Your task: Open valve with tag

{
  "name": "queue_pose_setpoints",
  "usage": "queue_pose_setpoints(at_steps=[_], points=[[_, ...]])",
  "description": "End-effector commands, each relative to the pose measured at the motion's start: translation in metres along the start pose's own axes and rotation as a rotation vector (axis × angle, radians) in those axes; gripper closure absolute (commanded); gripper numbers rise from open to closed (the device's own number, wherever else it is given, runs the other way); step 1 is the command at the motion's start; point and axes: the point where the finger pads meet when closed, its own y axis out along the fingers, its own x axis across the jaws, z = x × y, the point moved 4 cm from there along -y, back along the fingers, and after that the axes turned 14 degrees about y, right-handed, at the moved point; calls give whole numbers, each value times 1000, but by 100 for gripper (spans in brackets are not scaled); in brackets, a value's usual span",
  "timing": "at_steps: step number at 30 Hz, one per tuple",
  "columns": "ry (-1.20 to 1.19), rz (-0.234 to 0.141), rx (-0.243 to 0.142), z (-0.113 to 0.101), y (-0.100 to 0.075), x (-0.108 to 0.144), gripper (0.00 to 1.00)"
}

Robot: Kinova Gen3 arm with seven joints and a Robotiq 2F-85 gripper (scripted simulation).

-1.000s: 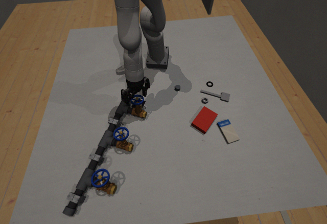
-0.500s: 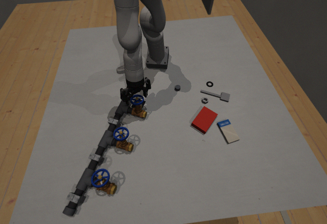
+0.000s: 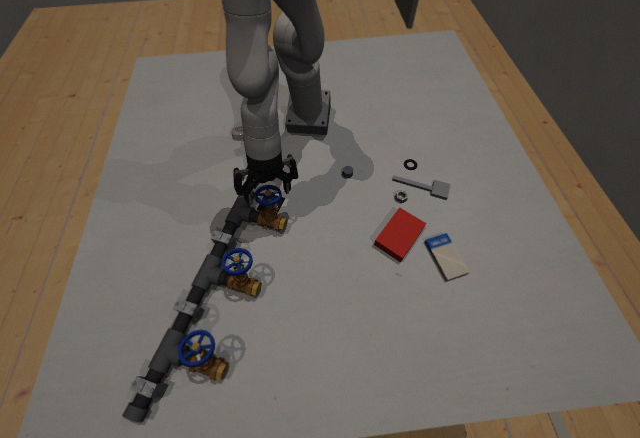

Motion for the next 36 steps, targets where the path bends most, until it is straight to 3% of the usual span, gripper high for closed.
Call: queue_pose_setpoints(at_steps=[1,36], points=[[91,10,-28,1,0,0,0],[1177,-7,-31,1,0,0,0]])
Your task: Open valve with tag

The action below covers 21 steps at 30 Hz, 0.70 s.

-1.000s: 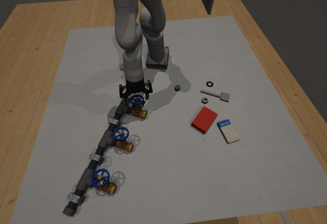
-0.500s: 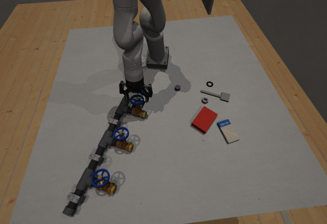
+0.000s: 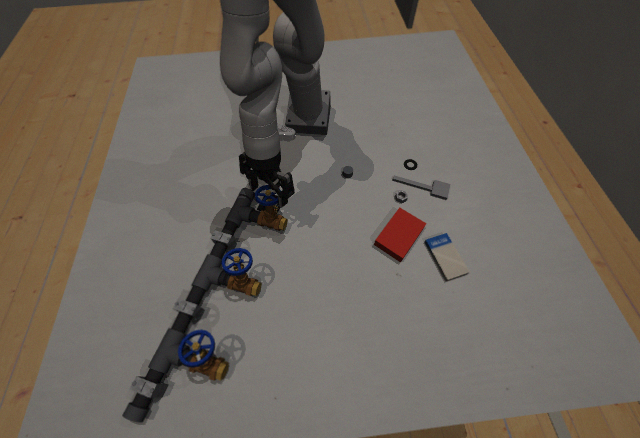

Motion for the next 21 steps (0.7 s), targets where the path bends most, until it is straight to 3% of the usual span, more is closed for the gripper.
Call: queue_pose_setpoints(at_steps=[1,21], points=[[158,-5,-28,1,0,0,0],[817,-14,-25,1,0,0,0]])
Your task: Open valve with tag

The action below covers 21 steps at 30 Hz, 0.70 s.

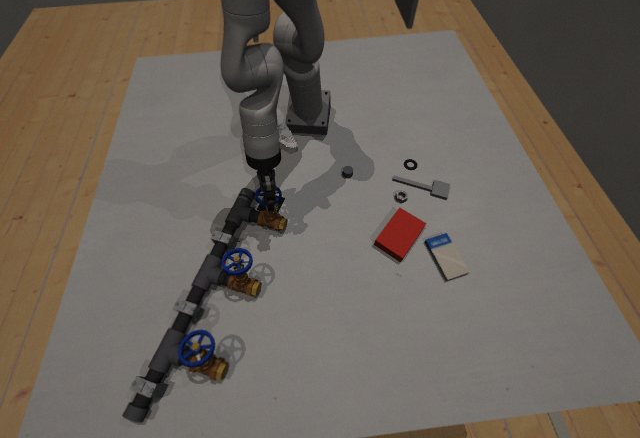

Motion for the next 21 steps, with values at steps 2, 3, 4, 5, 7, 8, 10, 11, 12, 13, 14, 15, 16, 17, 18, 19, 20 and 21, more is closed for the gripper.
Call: queue_pose_setpoints(at_steps=[2,3,4,5,7,8,10,11,12,13,14,15,16,17,18,19,20,21], points=[[174,-10,-18,1,0,0,0],[205,-10,-17,1,0,0,0],[236,-11,-17,1,0,0,0],[266,-11,-17,1,0,0,0],[266,-11,-17,1,0,0,0],[295,-11,-17,1,0,0,0],[351,-12,-17,1,0,0,0],[378,-12,-17,1,0,0,0],[404,-12,-16,1,0,0,0],[430,-12,-16,1,0,0,0],[454,-13,-16,1,0,0,0],[478,-13,-16,1,0,0,0],[501,-13,-16,1,0,0,0],[523,-13,-16,1,0,0,0],[545,-13,-16,1,0,0,0],[565,-14,-15,1,0,0,0],[585,-14,-15,1,0,0,0],[604,-14,-15,1,0,0,0]])
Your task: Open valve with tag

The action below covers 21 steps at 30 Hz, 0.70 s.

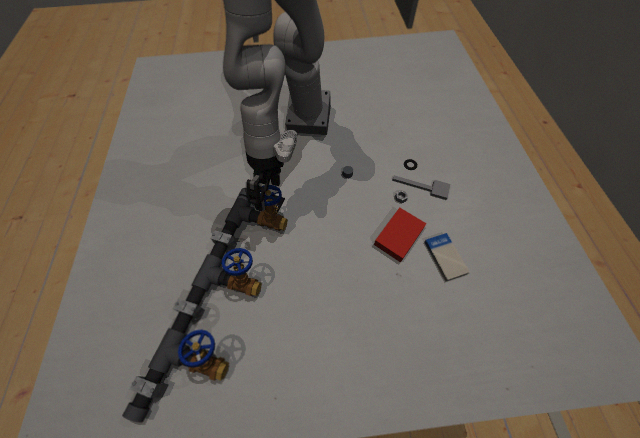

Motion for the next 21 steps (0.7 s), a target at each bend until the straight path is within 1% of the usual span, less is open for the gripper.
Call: queue_pose_setpoints(at_steps=[1,13,21], points=[[78,-7,-6,0,0,0,0],[209,-7,-6,0,0,0,0],[249,-8,-6,0,0,0,0]])
